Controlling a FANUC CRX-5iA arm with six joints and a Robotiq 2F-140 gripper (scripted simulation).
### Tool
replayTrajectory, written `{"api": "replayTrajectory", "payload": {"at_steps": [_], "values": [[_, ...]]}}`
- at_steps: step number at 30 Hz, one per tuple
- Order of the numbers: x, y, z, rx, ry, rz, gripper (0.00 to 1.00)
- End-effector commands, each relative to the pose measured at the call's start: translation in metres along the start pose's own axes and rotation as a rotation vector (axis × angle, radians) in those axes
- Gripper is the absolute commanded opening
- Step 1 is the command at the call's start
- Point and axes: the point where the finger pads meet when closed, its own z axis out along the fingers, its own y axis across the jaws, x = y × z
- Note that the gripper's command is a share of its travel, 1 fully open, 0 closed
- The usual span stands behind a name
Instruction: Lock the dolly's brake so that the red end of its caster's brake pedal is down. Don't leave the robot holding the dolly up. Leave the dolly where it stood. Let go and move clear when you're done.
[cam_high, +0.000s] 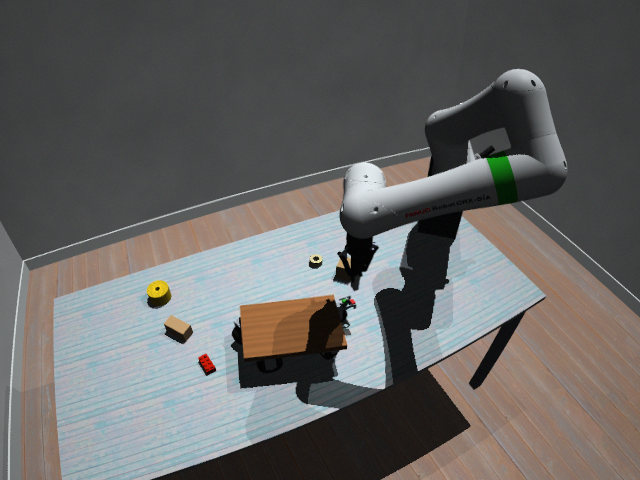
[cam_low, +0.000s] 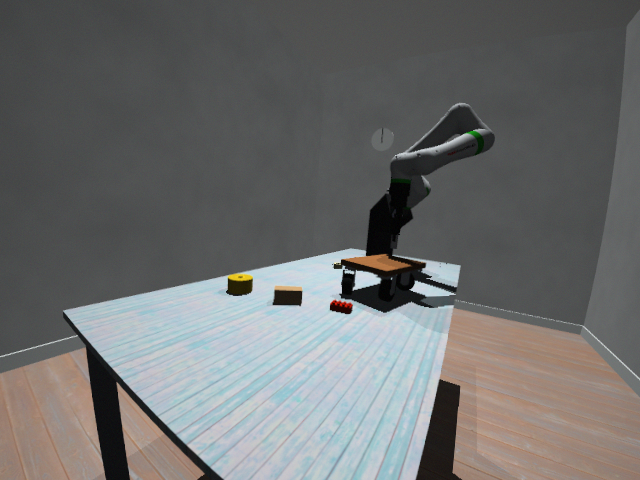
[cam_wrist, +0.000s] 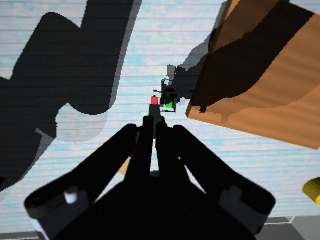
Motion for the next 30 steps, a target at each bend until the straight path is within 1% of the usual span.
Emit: {"api": "replayTrajectory", "payload": {"at_steps": [1, 5, 30], "values": [[-0.0001, 0.0002, -0.0101, 0.0, 0.001, 0.0, 0.0], [-0.0001, 0.0002, -0.0158, 0.0, 0.001, 0.0, 0.0], [-0.0001, 0.0002, -0.0164, 0.0, 0.001, 0.0, 0.0]]}}
